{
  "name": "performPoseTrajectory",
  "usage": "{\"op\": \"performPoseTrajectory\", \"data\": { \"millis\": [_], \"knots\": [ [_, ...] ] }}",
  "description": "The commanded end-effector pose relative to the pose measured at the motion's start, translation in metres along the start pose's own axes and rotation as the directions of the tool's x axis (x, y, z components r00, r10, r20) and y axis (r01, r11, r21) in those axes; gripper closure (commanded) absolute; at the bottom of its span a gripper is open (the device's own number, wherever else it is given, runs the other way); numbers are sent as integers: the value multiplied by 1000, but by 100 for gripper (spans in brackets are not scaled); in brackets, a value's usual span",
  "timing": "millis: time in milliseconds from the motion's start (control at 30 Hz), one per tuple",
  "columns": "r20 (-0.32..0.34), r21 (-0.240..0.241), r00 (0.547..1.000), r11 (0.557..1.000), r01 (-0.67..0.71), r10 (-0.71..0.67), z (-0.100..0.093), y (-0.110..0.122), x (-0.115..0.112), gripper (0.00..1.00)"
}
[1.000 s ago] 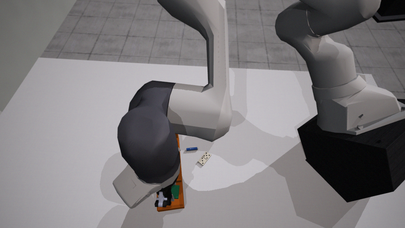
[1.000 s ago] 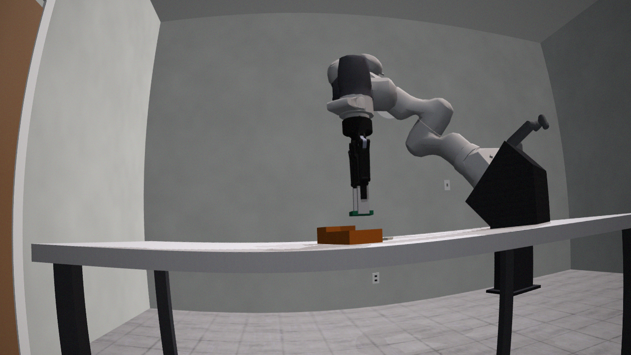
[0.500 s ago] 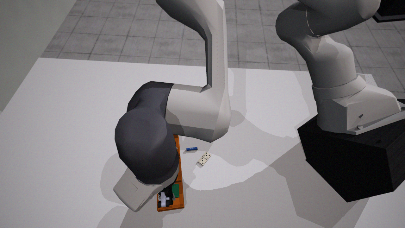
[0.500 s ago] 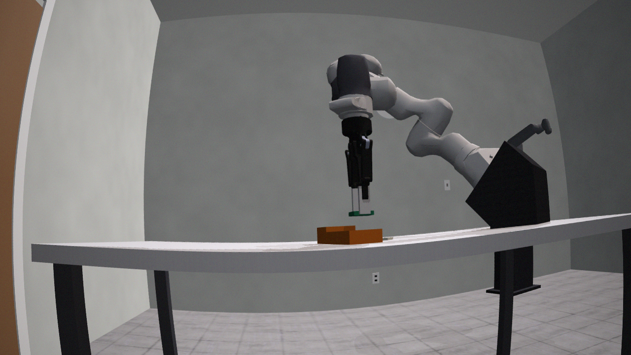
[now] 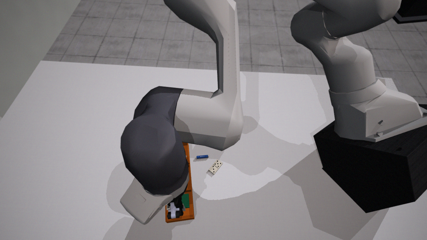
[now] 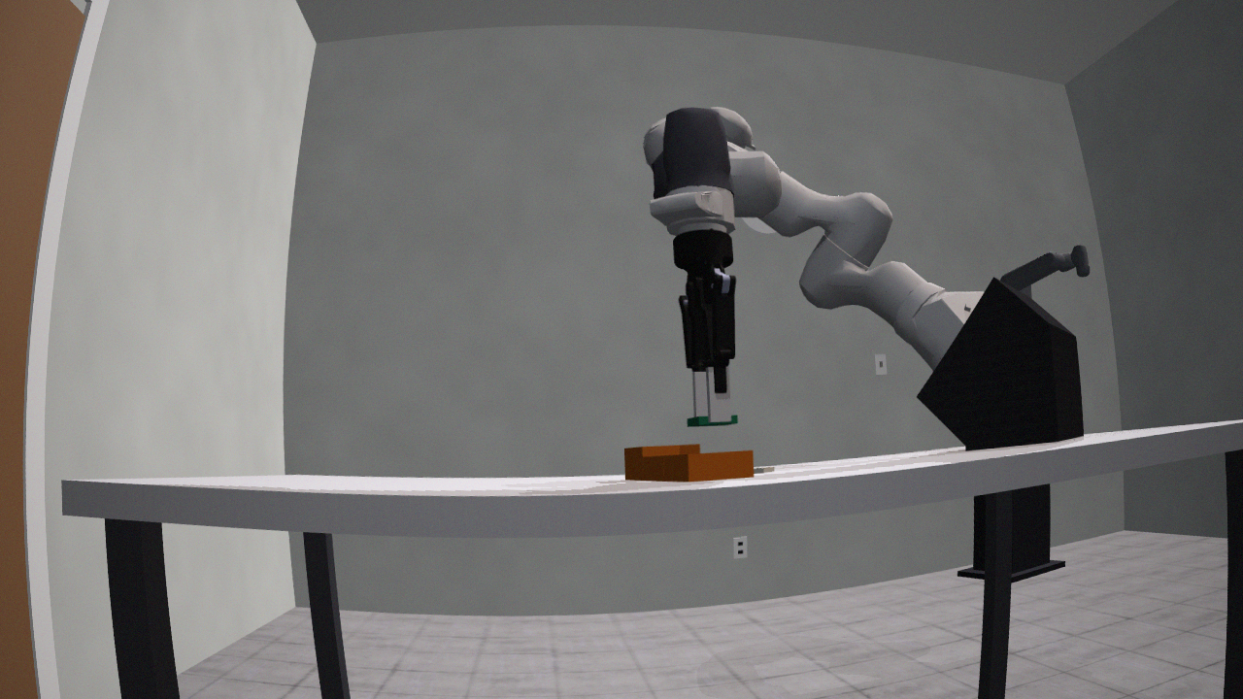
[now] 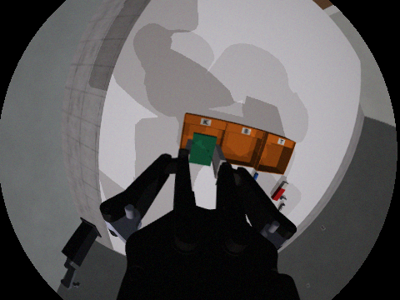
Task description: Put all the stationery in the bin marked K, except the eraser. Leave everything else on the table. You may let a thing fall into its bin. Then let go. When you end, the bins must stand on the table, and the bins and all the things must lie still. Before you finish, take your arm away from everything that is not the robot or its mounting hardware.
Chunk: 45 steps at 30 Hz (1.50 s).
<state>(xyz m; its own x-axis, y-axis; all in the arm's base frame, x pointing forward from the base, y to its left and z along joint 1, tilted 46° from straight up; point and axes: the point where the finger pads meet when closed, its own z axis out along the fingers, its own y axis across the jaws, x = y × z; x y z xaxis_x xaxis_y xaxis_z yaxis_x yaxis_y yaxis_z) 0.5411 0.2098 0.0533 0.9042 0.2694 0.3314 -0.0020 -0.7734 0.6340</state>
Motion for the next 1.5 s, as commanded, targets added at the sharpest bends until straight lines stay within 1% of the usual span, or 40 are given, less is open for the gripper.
{"op": "performPoseTrajectory", "data": {
  "millis": [0, 300, 367, 833, 1367, 1400, 1467],
  "knots": [
    [4, -1, 1000, 1000, 13, -13, 6, 0, -1, 79],
    [4, -1, 1000, 1000, 13, -13, 24, 0, -1, 79],
    [4, -1, 1000, 1000, 13, -13, 24, 0, -1, 79],
    [4, -1, 1000, 1000, 13, -13, 51, 0, -1, 79],
    [4, -1, 1000, 1000, 13, -13, 51, -1, 1, 79],
    [4, -1, 1000, 1000, 13, -13, 51, -1, 1, 72],
    [4, -1, 1000, 1000, 13, -13, 51, -1, 1, 72]
  ]
}}
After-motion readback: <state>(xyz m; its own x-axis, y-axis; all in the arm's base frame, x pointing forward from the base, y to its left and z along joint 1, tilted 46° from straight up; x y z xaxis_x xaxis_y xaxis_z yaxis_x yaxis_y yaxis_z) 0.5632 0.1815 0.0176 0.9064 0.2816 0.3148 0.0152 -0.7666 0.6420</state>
